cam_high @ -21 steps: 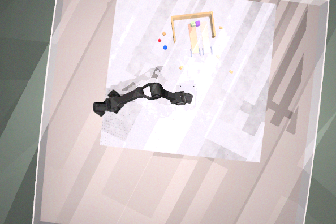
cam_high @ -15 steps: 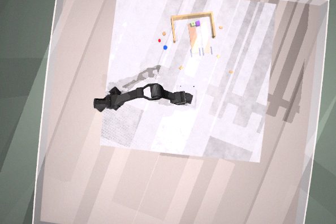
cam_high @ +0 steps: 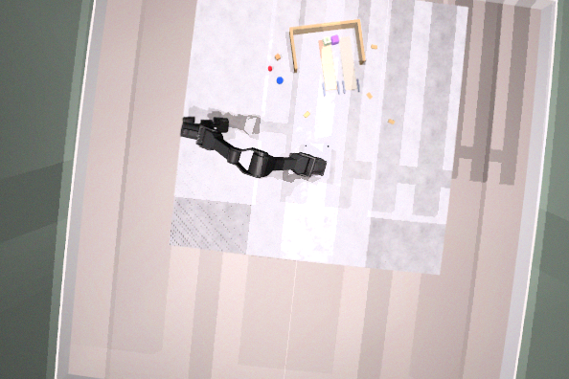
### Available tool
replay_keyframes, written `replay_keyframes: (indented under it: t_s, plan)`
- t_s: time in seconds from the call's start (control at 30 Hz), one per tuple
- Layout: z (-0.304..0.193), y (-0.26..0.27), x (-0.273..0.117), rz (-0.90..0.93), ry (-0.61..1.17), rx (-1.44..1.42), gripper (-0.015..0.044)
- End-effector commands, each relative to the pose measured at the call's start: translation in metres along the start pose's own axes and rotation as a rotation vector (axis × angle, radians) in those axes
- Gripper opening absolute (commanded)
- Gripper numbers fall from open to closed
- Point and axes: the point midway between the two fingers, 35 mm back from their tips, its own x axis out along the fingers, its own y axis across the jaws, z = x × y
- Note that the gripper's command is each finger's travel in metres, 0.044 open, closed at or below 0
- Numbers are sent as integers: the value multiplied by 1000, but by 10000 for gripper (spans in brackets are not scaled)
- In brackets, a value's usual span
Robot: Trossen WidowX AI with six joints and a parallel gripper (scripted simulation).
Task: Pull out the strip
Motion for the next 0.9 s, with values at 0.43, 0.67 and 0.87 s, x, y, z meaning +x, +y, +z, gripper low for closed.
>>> replay_keyframes:
  t_s: [0.43, 0.67, 0.87]
  plan:
    - [-198, 214, 3, 128, 327, 1124, 400]
    - [-252, 305, -56, 37, 485, 1657, 400]
    - [-272, 373, -124, -141, 596, 2126, 400]
